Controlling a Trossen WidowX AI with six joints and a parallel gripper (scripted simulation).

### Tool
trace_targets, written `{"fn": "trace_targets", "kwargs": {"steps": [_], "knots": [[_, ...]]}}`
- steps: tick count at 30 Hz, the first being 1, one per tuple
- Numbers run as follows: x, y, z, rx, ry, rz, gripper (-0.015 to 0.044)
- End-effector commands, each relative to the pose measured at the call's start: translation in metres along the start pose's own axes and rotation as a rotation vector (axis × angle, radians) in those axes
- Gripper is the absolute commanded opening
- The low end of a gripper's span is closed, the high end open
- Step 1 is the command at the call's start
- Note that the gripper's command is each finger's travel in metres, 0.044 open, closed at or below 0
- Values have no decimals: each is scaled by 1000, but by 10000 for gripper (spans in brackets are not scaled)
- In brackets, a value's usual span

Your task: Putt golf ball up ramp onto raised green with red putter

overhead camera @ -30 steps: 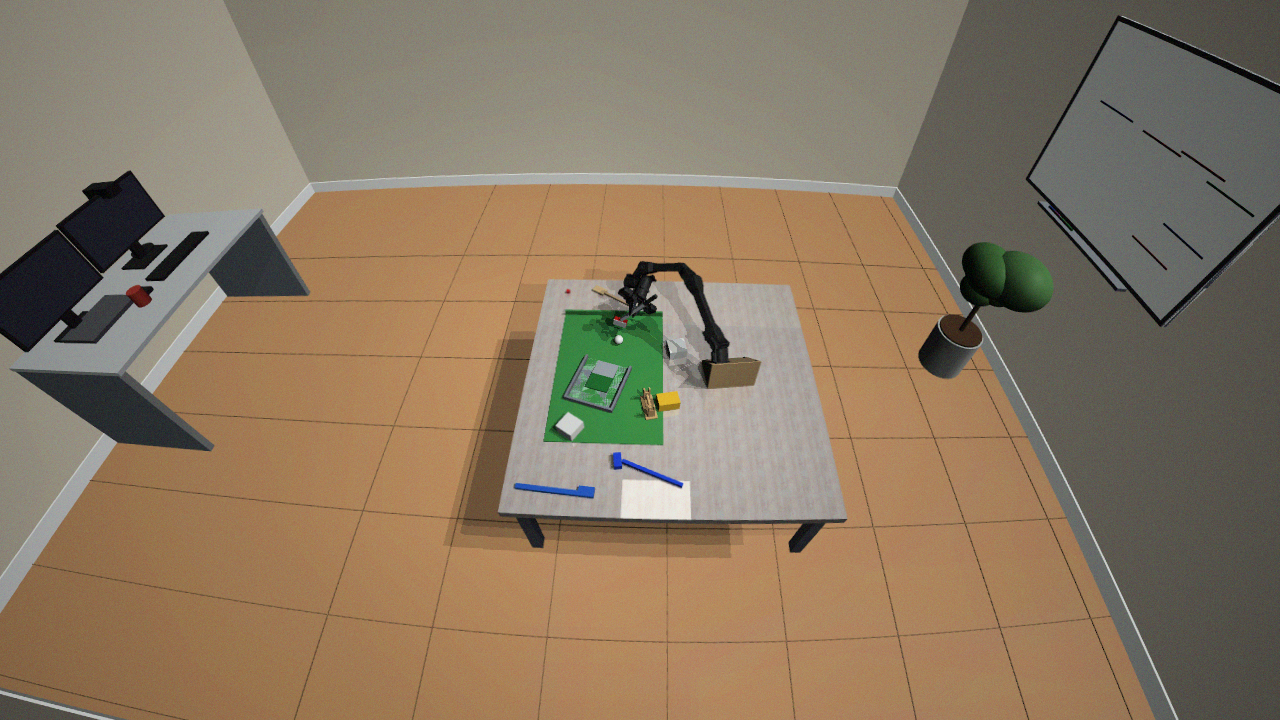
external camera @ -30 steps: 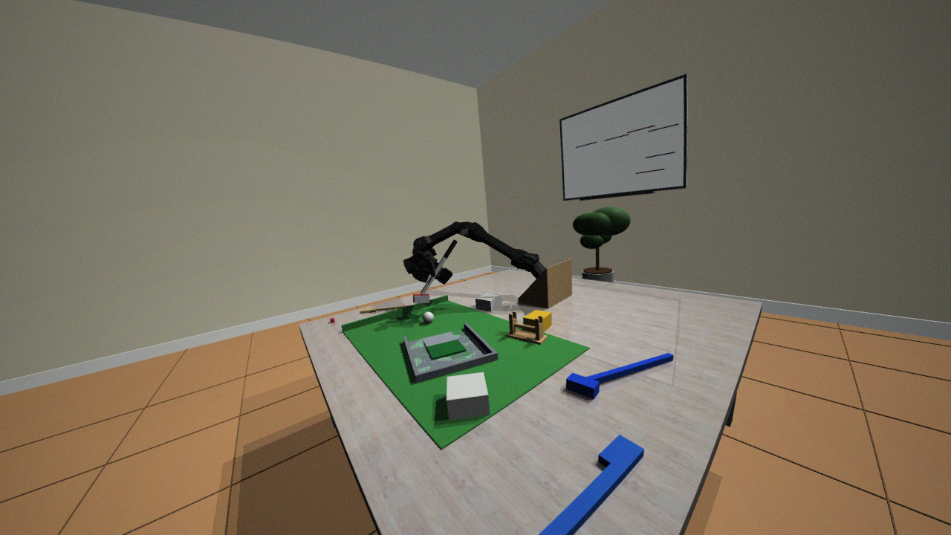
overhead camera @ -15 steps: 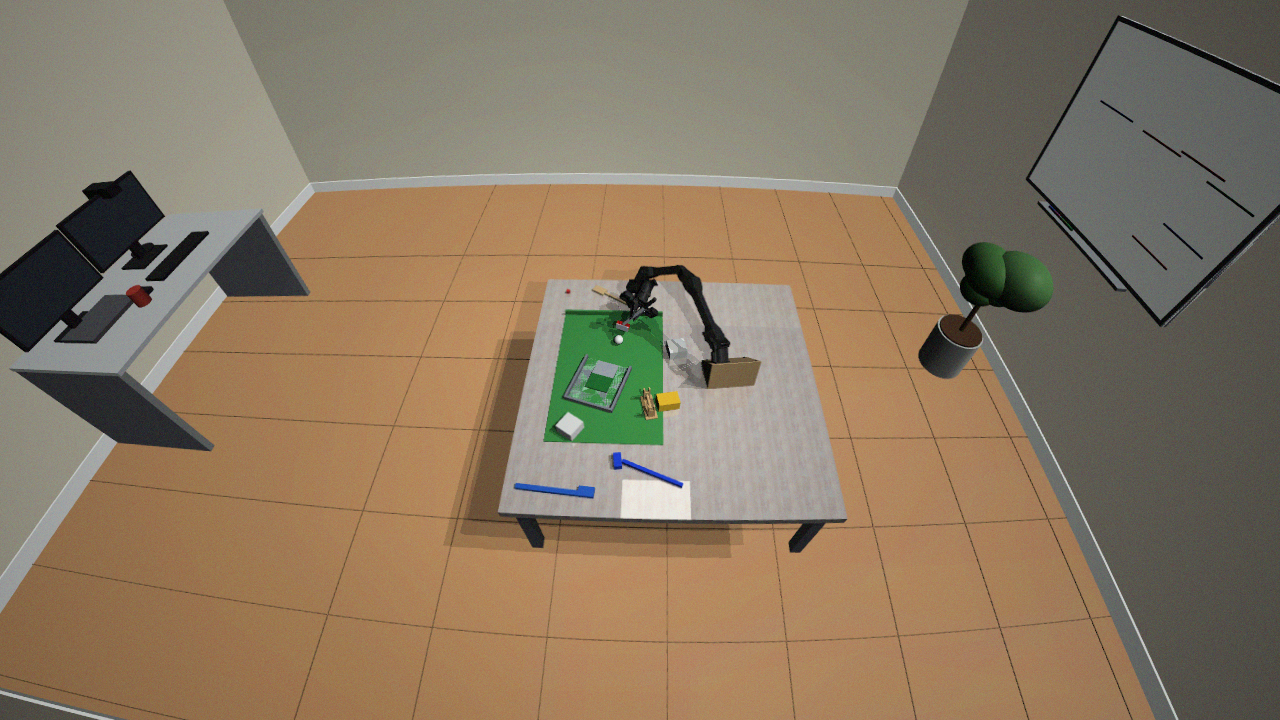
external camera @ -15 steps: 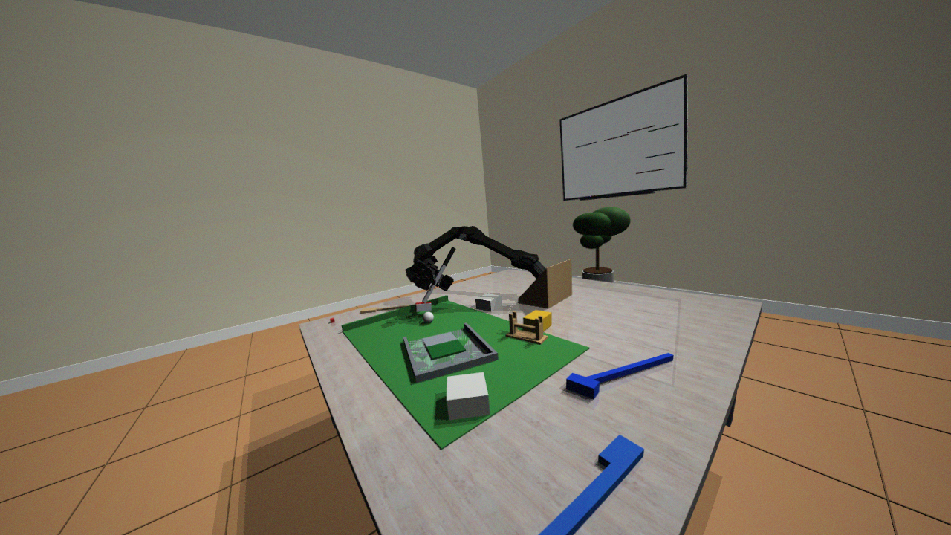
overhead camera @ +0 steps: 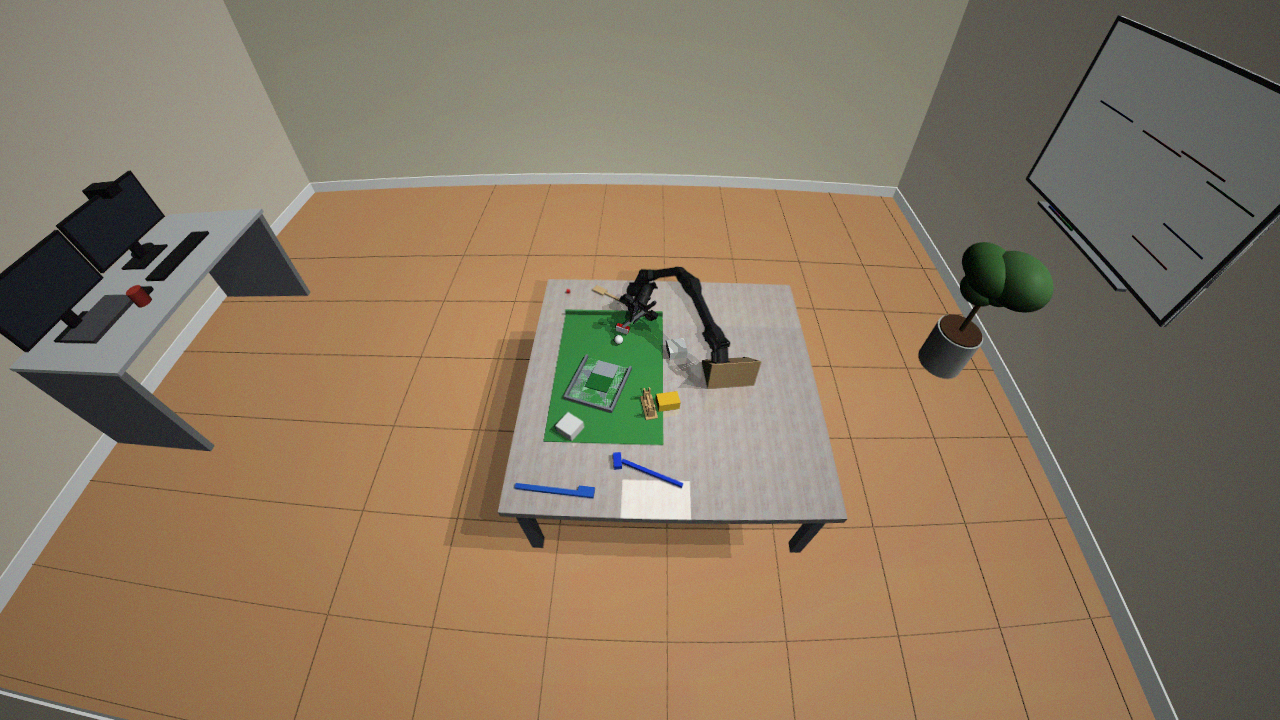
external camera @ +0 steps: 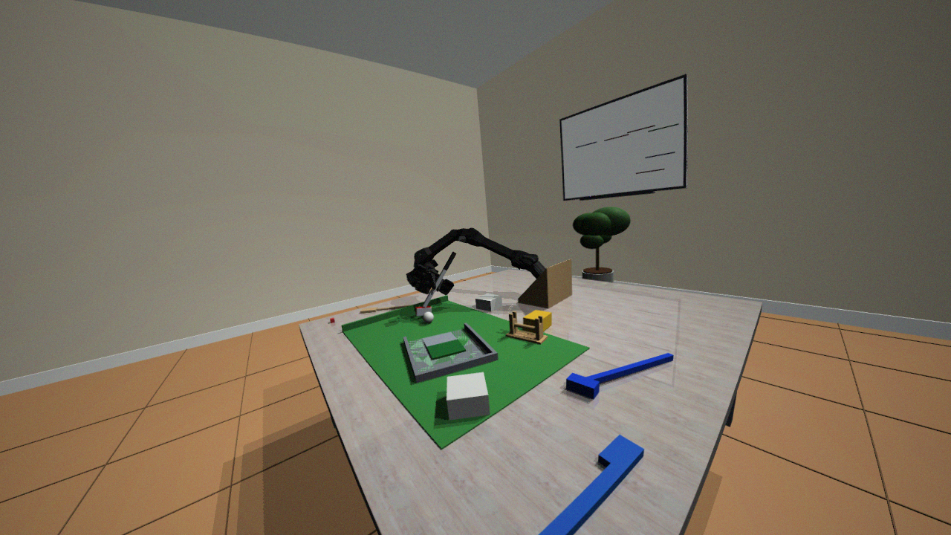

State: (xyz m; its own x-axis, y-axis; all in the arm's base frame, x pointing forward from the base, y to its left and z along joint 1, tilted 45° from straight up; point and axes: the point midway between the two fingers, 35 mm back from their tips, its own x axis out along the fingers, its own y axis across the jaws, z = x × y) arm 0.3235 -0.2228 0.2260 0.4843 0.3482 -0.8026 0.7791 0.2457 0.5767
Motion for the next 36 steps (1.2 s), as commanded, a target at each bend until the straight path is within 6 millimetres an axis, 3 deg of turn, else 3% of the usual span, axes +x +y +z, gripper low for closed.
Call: {"fn": "trace_targets", "kwargs": {"steps": [1,13,21,27,30,36], "knots": [[1,-1,3,-9,2,9,0],[1,-3,4,1,-1,0,0],[-25,-8,13,33,-42,22,0],[-24,-10,14,38,-42,23,0],[-4,-5,12,31,-35,20,0],[75,8,-7,5,-5,14,0]]}}
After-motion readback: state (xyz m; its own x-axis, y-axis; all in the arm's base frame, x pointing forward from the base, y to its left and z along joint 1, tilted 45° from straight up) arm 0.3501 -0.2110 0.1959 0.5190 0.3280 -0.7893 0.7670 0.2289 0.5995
